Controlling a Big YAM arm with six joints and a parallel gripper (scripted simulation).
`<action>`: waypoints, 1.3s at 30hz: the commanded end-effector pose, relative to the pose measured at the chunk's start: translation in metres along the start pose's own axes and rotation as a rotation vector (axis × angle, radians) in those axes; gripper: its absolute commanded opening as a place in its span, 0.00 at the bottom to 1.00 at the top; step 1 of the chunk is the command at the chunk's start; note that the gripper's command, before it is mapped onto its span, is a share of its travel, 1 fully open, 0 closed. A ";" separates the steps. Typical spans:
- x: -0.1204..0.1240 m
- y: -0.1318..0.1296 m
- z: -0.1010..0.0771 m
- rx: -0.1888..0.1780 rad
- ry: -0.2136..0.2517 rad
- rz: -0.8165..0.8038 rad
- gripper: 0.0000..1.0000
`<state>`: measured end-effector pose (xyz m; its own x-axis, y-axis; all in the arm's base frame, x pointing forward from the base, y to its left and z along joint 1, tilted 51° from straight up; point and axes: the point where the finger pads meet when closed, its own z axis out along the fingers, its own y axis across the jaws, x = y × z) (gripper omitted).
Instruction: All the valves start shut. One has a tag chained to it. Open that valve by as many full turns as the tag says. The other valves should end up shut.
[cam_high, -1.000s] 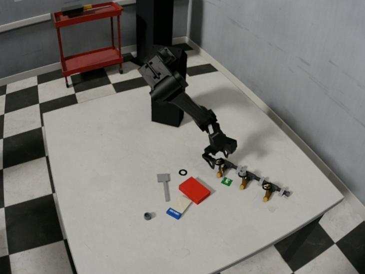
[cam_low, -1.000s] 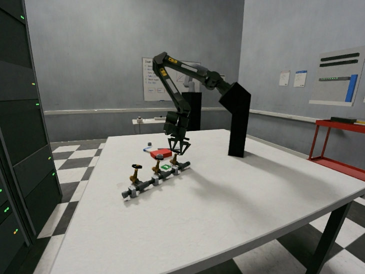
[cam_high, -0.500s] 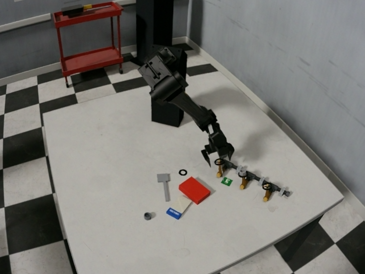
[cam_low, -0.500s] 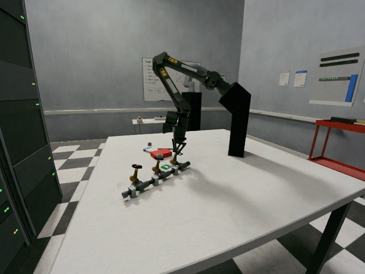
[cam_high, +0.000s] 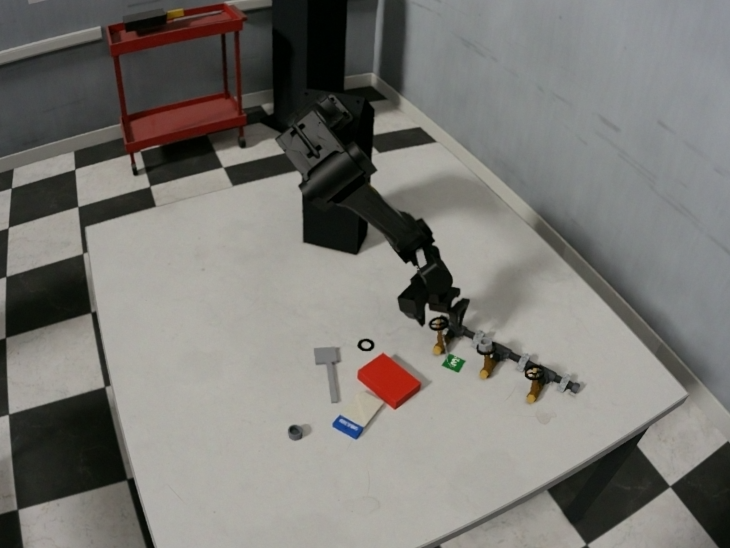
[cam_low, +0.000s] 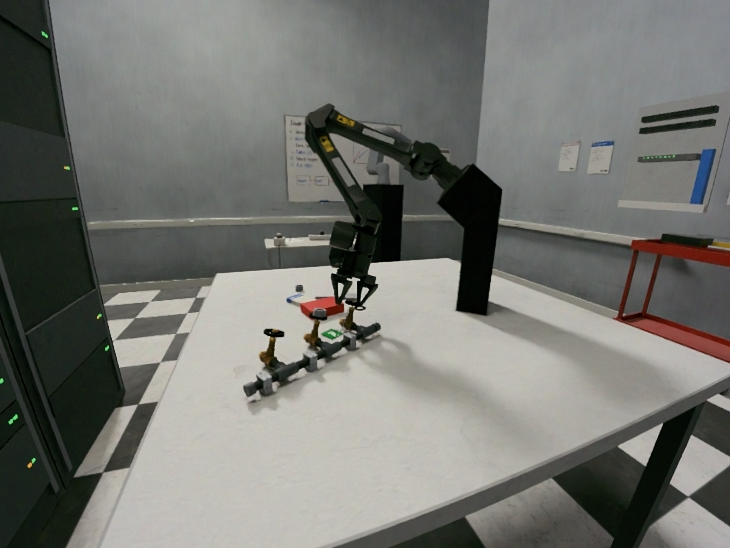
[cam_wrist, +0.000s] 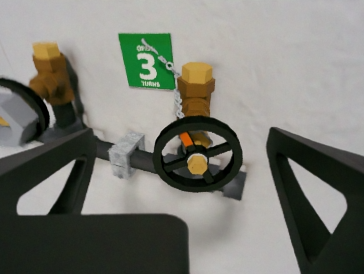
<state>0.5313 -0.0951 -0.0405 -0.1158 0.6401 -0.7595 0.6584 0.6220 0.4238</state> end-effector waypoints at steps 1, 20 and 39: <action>0.005 -0.013 -0.002 0.038 0.014 0.345 1.00; 0.004 -0.010 -0.006 0.038 0.017 0.465 1.00; 0.009 -0.001 -0.040 0.027 0.030 0.453 1.00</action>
<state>0.5075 -0.0893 -0.0388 0.1761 0.8471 -0.5014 0.6803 0.2635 0.6839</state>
